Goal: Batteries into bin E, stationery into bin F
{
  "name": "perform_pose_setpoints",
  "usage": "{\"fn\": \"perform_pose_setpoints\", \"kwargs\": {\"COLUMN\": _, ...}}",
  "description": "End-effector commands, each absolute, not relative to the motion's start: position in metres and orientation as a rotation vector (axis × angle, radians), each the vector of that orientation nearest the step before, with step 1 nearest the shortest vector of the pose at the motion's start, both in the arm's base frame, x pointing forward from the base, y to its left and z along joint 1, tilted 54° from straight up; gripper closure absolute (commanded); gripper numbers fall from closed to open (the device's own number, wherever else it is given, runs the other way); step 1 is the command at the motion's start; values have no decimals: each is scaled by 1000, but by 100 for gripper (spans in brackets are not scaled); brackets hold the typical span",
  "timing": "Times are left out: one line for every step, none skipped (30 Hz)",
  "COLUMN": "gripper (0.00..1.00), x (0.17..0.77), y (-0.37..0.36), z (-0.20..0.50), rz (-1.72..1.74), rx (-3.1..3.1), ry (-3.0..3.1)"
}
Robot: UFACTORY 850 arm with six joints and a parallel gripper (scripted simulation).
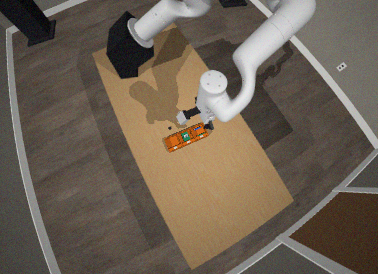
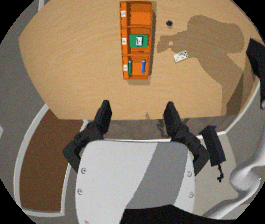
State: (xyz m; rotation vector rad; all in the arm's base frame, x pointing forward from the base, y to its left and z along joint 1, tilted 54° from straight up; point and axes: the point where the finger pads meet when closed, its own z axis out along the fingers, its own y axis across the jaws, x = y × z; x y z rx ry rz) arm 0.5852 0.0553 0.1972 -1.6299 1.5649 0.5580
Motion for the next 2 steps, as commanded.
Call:
{"fn": "perform_pose_setpoints", "kwargs": {"gripper": 0, "x": 586, "y": 55, "z": 198, "rz": 556, "rx": -1629, "ry": 1565}}
{"fn": "perform_pose_setpoints", "kwargs": {"gripper": 0, "x": 586, "y": 55, "z": 198, "rz": 556, "rx": -1629, "ry": 1565}}
